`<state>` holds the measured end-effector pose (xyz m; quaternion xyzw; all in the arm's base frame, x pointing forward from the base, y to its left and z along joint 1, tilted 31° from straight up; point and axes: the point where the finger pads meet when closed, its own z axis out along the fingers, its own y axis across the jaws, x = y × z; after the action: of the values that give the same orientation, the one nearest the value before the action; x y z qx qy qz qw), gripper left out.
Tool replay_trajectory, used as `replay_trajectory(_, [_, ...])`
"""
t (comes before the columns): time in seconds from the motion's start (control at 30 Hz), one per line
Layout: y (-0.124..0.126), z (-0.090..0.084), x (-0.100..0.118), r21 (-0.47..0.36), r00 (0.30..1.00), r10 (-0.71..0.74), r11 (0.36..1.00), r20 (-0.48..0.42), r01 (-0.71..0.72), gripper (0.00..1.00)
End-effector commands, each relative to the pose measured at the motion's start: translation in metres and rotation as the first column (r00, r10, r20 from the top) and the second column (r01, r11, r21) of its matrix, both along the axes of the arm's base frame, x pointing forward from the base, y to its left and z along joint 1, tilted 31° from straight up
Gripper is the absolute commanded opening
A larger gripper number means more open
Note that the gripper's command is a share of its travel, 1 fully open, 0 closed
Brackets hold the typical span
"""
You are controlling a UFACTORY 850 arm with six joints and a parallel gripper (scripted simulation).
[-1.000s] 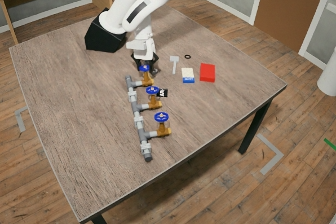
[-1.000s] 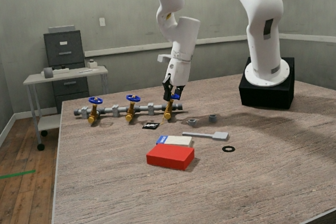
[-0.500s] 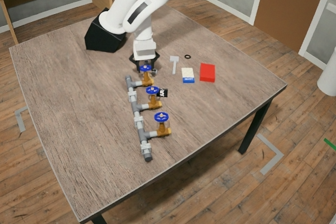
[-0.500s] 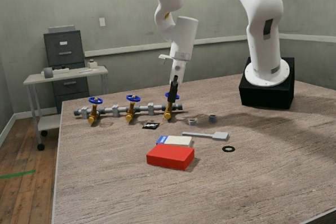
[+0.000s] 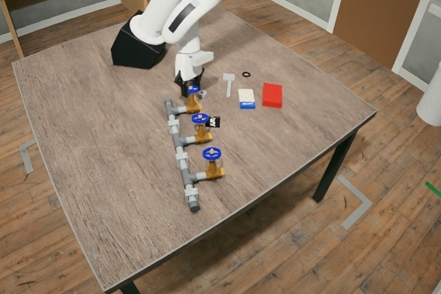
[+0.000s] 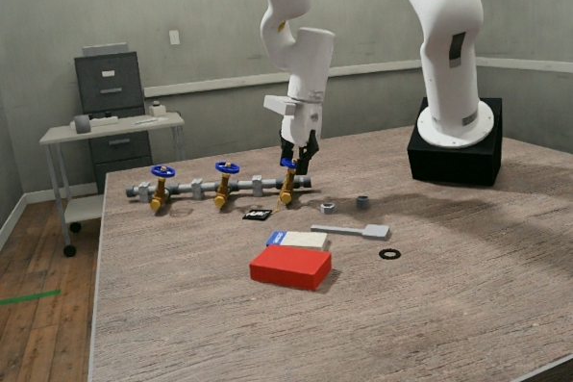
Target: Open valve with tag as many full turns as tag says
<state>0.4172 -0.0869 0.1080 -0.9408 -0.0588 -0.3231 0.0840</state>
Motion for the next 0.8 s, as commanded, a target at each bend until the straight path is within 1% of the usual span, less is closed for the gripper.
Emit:
replay_trajectory(0.0, [-0.0001, 0.0003, 0.0003, -0.189, 0.978, 0.202, 0.964, 0.053, -0.189, 0.0])
replay_trajectory(0.1, [-0.0001, 0.0003, 0.0003, -0.258, 0.955, 0.292, 0.928, 0.051, -0.27, 0.0])
replay_trajectory(0.2, [-0.0001, 0.0003, 0.0003, -0.338, 0.919, 0.392, 0.871, 0.043, -0.356, 0.0])
replay_trajectory(0.33, [-0.0001, 0.0003, 0.0003, -0.439, 0.856, 0.517, 0.773, 0.021, -0.457, 0.0])
replay_trajectory(0.47, [-0.0001, 0.0003, 0.0003, -0.534, 0.779, 0.627, 0.654, -0.014, -0.537, 0.0])
replay_trajectory(0.53, [-0.0001, 0.0003, 0.0003, -0.534, 0.779, 0.627, 0.654, -0.014, -0.537, 0.0])
replay_trajectory(0.57, [-0.0001, 0.0003, 0.0003, -0.6, 0.718, 0.695, 0.556, -0.045, -0.576, 0.0])
replay_trajectory(0.67, [-0.0001, 0.0003, 0.0003, -0.652, 0.661, 0.746, 0.464, -0.078, -0.6, 0.0])
replay_trajectory(0.77, [-0.0001, 0.0003, 0.0003, -0.709, 0.602, 0.79, 0.357, -0.118, -0.608, 0.0])
